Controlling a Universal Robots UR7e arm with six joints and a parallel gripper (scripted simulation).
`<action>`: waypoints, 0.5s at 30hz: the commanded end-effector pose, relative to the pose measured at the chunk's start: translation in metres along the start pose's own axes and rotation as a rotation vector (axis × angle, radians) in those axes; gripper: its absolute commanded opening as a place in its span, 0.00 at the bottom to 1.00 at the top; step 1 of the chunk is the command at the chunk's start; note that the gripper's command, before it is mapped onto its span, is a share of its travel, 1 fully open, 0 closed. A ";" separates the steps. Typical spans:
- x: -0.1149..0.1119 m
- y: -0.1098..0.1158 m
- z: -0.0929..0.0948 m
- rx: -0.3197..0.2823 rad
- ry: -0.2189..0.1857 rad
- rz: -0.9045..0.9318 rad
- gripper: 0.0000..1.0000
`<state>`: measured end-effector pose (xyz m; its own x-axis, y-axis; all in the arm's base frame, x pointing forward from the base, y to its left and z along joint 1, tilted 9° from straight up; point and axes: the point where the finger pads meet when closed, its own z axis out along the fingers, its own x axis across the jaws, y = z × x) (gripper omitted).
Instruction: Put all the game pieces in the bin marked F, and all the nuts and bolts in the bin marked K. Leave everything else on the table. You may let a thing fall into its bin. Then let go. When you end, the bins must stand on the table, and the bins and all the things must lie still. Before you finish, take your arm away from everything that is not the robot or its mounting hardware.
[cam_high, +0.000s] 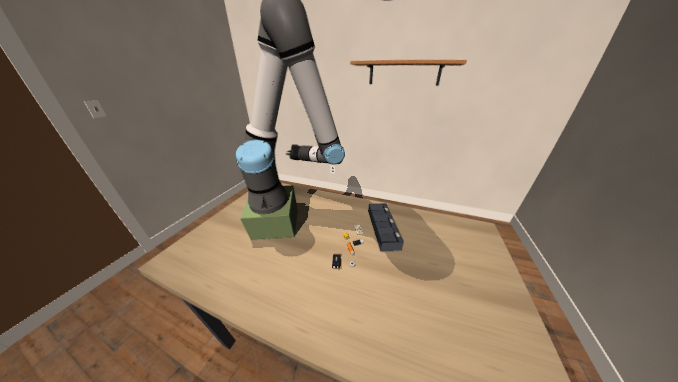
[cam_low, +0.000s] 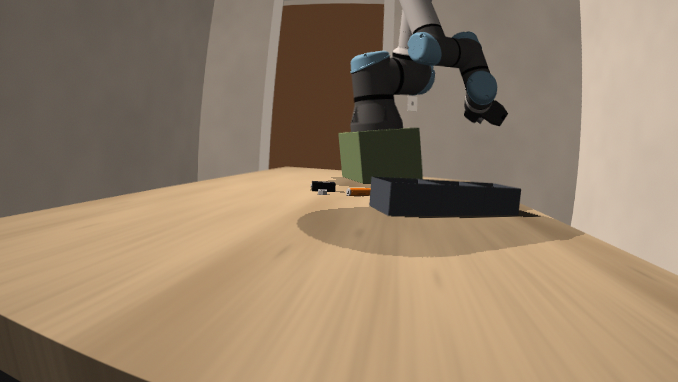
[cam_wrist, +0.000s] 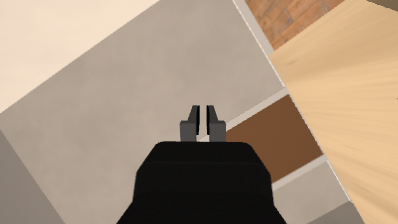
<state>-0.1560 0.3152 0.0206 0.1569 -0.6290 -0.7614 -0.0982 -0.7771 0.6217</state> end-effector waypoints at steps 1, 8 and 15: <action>0.001 -0.006 -0.020 0.039 0.029 -0.150 0.31; 0.003 -0.013 -0.041 0.081 0.084 -0.326 0.31; 0.008 -0.020 -0.071 0.119 0.158 -0.514 0.31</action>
<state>-0.1038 0.3257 0.0168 0.3109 -0.2807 -0.9080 -0.0972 -0.9598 0.2634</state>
